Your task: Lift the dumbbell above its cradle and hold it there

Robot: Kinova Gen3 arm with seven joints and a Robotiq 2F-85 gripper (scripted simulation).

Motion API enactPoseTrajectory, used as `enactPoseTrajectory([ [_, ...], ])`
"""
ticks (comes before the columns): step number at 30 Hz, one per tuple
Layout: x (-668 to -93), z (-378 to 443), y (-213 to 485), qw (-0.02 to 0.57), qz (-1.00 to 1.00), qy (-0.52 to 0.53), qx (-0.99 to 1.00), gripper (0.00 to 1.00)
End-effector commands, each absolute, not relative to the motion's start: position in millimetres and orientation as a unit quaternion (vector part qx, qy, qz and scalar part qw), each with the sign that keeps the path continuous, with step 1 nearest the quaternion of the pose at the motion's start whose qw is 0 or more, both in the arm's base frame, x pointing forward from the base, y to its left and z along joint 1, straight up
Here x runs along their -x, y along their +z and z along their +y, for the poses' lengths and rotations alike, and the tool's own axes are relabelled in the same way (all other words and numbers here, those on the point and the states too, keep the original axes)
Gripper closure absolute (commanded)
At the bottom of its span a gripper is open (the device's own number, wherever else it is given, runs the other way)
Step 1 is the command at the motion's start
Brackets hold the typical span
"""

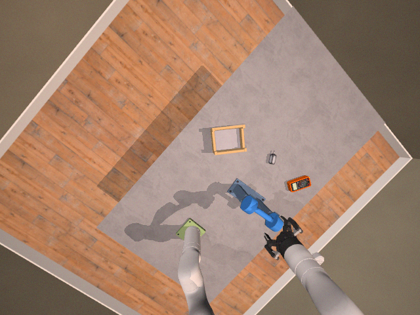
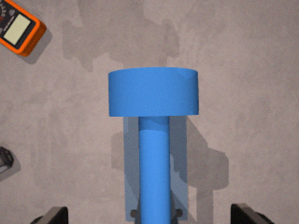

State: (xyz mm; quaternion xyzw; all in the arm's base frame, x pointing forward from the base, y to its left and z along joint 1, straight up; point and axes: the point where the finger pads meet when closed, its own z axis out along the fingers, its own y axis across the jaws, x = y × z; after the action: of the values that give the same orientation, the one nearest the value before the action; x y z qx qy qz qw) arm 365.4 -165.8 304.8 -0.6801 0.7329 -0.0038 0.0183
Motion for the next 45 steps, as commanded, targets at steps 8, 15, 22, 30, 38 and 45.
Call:
enactPoseTrajectory([
  [8, -363.6, -160.7, 303.9, 0.003, 0.731, 0.003, 0.683, 0.00],
  [15, -363.2, -160.6, 303.9, 0.001, 0.731, 0.003, 0.682, 0.00],
  [22, -363.5, -160.8, 299.0, 0.001, 0.731, 0.003, 0.682, 0.00],
  [30, -363.7, -160.7, 265.4, 0.001, 0.731, 0.003, 0.682, 0.00],
  [38, -363.8, -160.7, 231.2, 0.001, 0.731, 0.003, 0.682, 0.00],
  [45, -363.1, -160.2, 206.9, 0.001, 0.731, 0.003, 0.682, 0.00],
])
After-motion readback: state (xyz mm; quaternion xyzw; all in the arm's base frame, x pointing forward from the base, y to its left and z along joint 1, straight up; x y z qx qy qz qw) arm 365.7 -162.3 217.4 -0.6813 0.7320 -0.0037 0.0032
